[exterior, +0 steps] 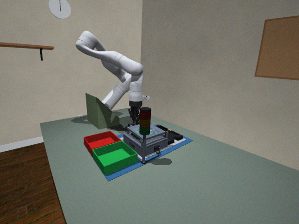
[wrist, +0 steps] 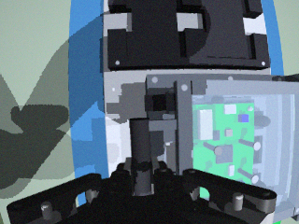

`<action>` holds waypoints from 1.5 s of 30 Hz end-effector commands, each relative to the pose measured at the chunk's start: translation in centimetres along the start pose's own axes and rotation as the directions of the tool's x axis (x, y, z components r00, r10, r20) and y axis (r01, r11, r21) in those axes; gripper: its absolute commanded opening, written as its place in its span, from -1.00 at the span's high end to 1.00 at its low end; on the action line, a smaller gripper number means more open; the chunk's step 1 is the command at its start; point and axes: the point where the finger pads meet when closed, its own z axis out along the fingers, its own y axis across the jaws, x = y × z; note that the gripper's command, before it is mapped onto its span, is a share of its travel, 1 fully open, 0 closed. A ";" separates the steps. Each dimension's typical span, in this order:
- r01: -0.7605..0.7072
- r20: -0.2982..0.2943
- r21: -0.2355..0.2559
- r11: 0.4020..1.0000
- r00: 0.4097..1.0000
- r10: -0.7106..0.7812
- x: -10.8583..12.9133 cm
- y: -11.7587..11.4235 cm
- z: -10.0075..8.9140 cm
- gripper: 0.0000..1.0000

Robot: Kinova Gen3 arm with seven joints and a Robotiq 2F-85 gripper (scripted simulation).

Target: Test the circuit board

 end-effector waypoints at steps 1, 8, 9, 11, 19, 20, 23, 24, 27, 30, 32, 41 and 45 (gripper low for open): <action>0.000 -0.001 0.007 1.000 1.000 0.000 0.0 0.0 0.4 1.00; 0.000 -0.001 0.007 1.000 1.000 0.000 0.0 0.0 0.4 1.00; 0.000 -0.001 0.007 1.000 1.000 0.000 0.0 0.0 0.4 1.00; 0.000 -0.001 0.007 1.000 1.000 0.000 0.0 0.0 0.4 1.00; 0.000 -0.001 0.007 1.000 1.000 0.000 0.0 0.0 0.7 1.00; 0.000 -0.001 0.007 1.000 1.000 0.000 0.0 0.0 0.7 1.00; 0.000 -0.001 0.007 1.000 1.000 0.000 0.0 0.0 0.7 1.00; 0.000 -0.001 0.007 1.000 1.000 0.000 0.0 0.0 0.7 1.00; 0.000 -0.001 0.007 1.000 1.000 0.000 0.0 0.0 0.7 1.00; 0.000 -0.001 0.007 1.000 1.000 0.000 0.0 0.0 0.8 1.00; 0.000 -0.001 0.007 1.000 1.000 0.000 0.0 0.0 1.0 1.00; 0.000 -0.001 0.007 1.000 1.000 0.000 0.0 0.0 1.0 1.00; 0.000 -0.001 0.007 1.000 1.000 0.000 0.0 0.0 1.1 1.00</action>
